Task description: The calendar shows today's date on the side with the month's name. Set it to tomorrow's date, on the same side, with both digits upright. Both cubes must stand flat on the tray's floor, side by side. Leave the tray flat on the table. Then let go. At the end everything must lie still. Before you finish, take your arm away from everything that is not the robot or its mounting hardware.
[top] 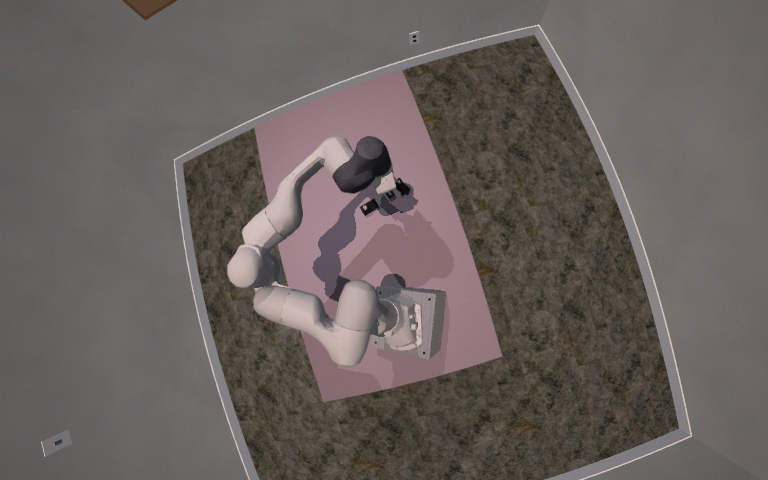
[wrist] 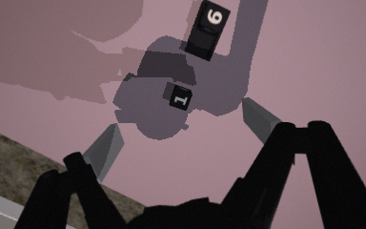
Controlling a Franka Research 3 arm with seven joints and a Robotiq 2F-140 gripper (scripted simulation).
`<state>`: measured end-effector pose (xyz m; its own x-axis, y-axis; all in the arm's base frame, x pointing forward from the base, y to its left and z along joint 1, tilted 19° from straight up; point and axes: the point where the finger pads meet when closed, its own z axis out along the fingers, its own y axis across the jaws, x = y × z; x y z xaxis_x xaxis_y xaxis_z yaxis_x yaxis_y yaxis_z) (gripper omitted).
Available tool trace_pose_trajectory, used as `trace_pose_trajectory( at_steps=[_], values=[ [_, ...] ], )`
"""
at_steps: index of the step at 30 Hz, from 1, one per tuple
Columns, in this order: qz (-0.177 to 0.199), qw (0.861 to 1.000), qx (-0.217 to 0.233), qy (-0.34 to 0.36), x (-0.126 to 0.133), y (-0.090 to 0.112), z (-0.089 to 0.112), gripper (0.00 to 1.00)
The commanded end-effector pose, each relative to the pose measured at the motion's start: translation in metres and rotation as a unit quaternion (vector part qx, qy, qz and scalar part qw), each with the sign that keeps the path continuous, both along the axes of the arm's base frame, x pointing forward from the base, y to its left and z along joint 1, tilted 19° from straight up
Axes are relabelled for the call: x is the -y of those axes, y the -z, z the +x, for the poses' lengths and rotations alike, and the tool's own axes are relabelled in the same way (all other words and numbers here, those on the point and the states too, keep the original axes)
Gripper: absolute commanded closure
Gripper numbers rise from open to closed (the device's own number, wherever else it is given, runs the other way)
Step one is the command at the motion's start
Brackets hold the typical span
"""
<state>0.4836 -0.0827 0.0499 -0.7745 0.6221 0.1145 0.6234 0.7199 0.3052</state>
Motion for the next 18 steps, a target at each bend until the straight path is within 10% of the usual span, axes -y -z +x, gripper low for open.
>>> trace_pose_trajectory(
  at_steps=[1, 18],
  values=[
    [0.008, 0.996, -0.029, 0.082, -0.001, 0.0001, -0.0005, 0.0],
    [0.022, 0.976, -0.069, 0.207, -0.0016, 0.0018, -0.0006, 0.0]
  ],
)
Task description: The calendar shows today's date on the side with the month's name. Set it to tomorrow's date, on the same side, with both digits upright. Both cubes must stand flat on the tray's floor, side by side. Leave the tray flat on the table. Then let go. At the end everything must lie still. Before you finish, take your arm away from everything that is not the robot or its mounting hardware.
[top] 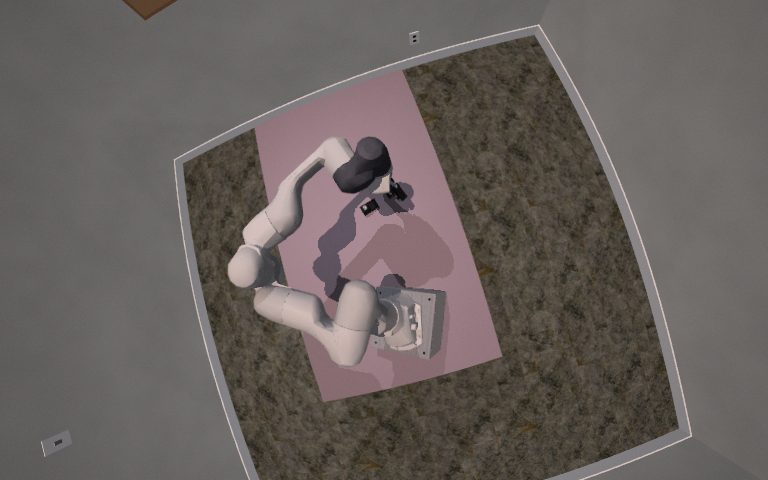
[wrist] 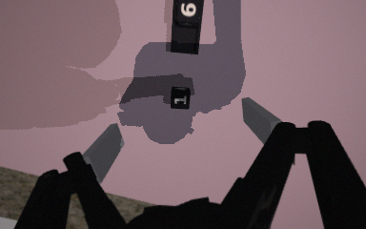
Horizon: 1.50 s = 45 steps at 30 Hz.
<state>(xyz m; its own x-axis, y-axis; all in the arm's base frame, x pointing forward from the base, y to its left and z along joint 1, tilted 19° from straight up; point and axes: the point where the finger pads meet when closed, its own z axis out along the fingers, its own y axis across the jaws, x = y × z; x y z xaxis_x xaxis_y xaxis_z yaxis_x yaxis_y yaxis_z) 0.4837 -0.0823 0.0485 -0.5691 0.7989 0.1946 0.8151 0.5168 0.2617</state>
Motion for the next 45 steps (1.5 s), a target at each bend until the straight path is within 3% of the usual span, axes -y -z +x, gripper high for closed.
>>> trace_pose_trajectory(
  at_steps=[1, 8, 9, 45],
  values=[
    [0.008, 0.996, -0.029, 0.082, -0.0012, 0.0005, -0.0007, 0.0],
    [0.013, 0.991, -0.042, 0.123, -0.0014, 0.0011, -0.0007, 0.0],
    [0.013, 0.991, -0.042, 0.123, -0.0014, 0.0011, -0.0007, 0.72],
    [0.013, 0.991, -0.042, 0.123, -0.0014, 0.0011, -0.0007, 0.72]
  ],
)
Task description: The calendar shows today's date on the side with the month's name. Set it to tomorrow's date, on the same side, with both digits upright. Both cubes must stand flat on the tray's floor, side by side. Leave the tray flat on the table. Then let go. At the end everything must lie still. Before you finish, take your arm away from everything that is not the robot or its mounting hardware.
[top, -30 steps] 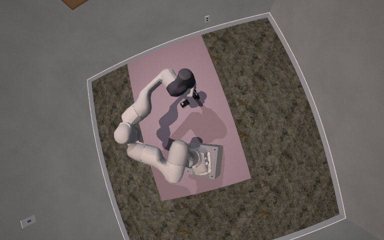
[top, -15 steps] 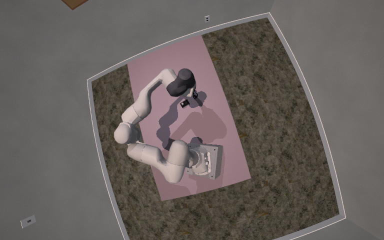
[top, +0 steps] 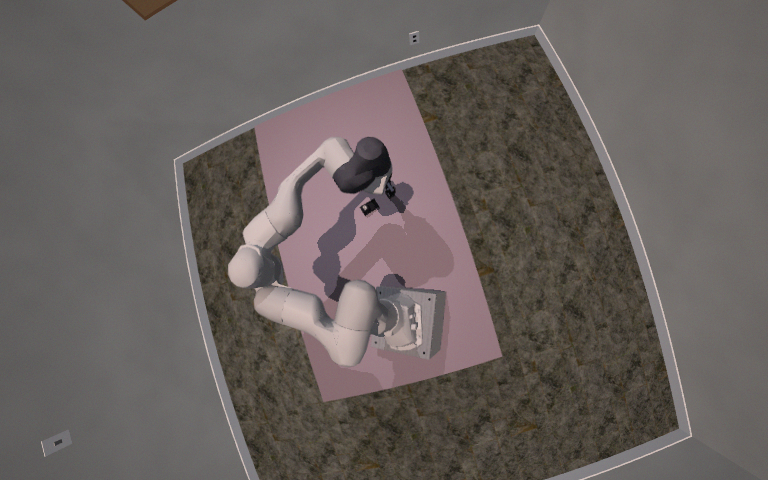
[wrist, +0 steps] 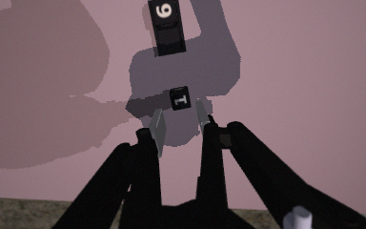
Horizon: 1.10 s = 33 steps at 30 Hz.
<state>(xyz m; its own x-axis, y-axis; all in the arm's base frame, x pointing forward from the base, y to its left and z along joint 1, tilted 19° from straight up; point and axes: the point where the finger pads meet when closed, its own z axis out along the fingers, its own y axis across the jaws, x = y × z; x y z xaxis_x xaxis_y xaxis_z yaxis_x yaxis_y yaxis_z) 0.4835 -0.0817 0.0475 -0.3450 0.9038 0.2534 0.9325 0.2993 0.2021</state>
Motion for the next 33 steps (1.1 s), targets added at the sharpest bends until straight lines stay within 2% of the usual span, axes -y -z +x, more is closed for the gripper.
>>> trace_pose_trajectory(
  at_steps=[1, 19, 33],
  values=[
    [0.0, 1.0, -0.003, 0.003, -0.001, 0.0, 0.0, 0.72],
    [0.0, 1.0, -0.003, 0.003, -0.003, 0.008, 0.0, 0.72],
    [0.0, 1.0, -0.003, 0.003, -0.01, 0.028, 0.003, 0.72]
  ],
)
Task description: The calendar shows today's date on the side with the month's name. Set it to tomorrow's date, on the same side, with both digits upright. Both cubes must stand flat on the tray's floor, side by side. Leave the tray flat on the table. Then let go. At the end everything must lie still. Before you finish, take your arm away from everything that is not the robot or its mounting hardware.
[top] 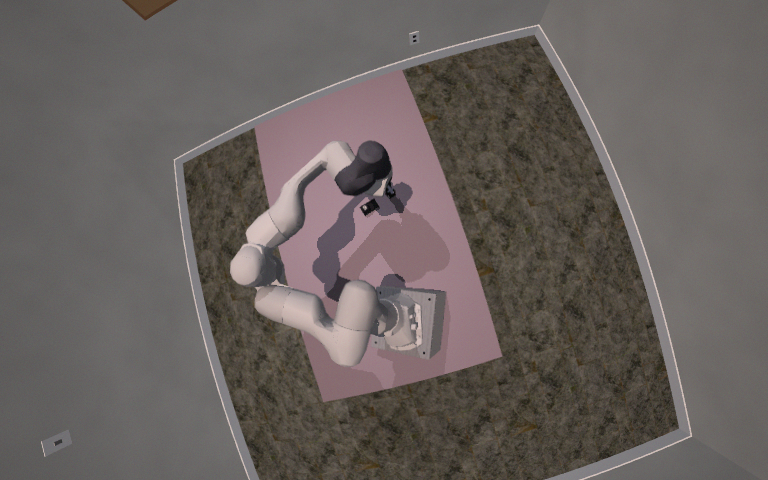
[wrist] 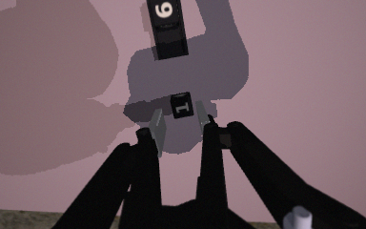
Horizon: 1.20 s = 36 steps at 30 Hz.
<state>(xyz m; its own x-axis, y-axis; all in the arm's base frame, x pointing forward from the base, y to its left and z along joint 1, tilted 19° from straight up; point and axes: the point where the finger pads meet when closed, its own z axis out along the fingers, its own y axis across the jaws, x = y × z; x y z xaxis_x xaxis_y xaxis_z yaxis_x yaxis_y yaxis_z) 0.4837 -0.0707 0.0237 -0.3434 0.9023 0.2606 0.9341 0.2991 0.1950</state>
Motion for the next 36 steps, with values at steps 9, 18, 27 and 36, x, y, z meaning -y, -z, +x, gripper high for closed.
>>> trace_pose_trajectory(
  at_steps=[9, 18, 27, 36],
  values=[
    [-0.002, 1.0, 0.002, 0.004, -0.002, 0.014, 0.004, 0.72],
    [-0.002, 1.0, 0.002, 0.004, -0.005, 0.022, 0.005, 0.72],
    [-0.002, 1.0, 0.002, 0.004, -0.006, 0.025, 0.005, 0.72],
    [-0.002, 1.0, 0.002, 0.004, -0.006, 0.025, 0.005, 0.72]
  ],
)
